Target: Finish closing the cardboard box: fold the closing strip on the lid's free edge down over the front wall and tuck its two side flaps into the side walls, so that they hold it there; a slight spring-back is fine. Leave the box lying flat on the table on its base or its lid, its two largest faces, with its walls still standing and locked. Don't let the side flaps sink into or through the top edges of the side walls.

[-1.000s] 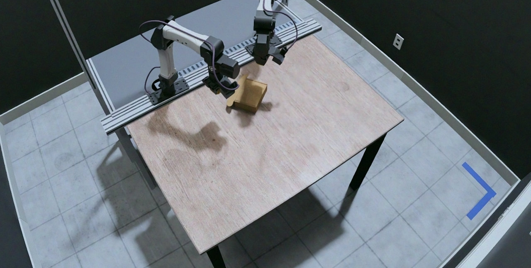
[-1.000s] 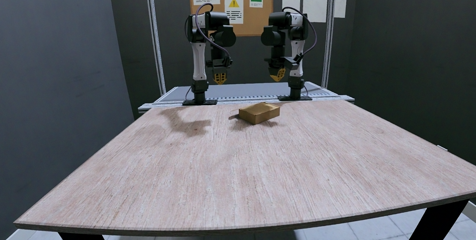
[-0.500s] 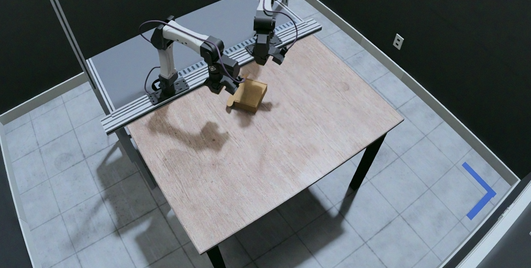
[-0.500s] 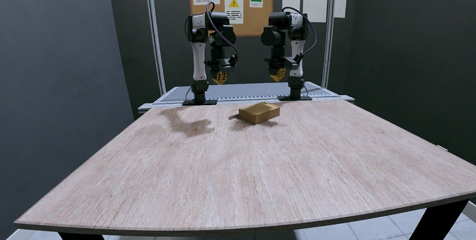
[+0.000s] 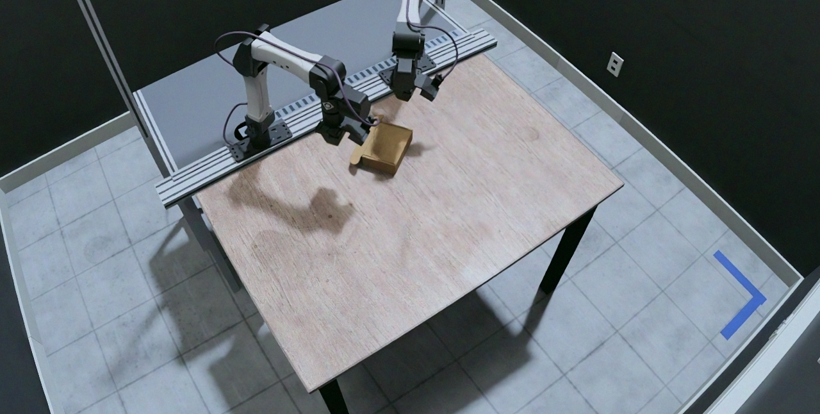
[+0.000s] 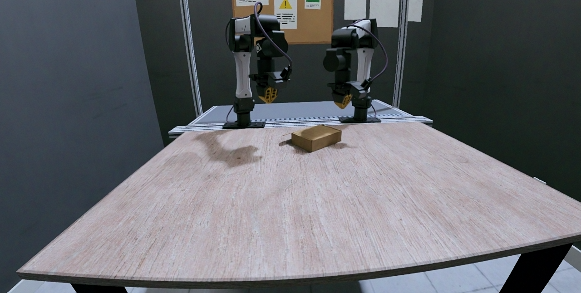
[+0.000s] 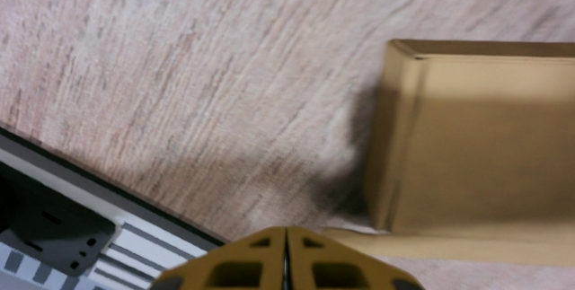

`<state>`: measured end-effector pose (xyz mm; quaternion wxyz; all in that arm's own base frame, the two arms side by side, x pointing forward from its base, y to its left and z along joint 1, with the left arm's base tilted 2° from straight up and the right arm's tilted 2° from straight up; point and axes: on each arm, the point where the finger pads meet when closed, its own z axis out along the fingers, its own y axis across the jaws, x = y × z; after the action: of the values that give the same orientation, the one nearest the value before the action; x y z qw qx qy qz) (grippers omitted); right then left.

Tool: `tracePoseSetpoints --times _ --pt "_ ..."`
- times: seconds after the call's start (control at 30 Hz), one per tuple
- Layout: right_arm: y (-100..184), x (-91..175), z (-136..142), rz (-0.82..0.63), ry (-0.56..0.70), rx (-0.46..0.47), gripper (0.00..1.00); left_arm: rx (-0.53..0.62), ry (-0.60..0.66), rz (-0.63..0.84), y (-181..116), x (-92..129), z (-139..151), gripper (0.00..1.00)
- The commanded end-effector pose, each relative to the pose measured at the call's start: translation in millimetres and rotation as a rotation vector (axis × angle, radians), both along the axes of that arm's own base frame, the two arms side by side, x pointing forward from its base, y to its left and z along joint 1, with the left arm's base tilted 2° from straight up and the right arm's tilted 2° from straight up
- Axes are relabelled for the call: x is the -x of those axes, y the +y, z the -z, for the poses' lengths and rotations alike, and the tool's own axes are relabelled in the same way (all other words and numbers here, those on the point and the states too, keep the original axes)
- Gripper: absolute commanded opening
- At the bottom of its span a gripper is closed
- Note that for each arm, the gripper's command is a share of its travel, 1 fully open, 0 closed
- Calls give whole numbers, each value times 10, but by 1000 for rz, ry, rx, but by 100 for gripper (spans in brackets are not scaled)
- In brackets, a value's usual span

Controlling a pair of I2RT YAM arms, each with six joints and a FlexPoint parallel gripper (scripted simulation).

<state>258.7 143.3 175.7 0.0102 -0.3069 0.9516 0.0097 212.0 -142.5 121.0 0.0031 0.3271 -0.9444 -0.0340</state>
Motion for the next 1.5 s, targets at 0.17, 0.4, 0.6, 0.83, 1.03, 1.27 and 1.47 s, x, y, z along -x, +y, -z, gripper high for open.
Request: tracePoseSetpoints --times 0.17,0.4,0.6,0.83,1.03,1.27,1.47 --pt "-7 -11 -35 -8 -10 -5 0 46 -56 -2 57 88 229 0" --pt "33 -115 38 -13 -12 -1 0 46 -55 -2 145 206 422 0" --pt "170 -309 214 -18 -22 -6 0 56 -70 -2 109 154 376 0" --pt "260 -472 388 -13 -22 -6 0 36 -50 1 131 193 410 0" --pt "379 -652 604 -12 -18 -4 0 36 -50 1 131 193 410 0" --pt "507 -875 851 -8 -17 -4 0 36 -50 1 131 193 410 0" --pt "522 -907 885 -6 -17 -4 0 24 -25 1 153 221 550 0"
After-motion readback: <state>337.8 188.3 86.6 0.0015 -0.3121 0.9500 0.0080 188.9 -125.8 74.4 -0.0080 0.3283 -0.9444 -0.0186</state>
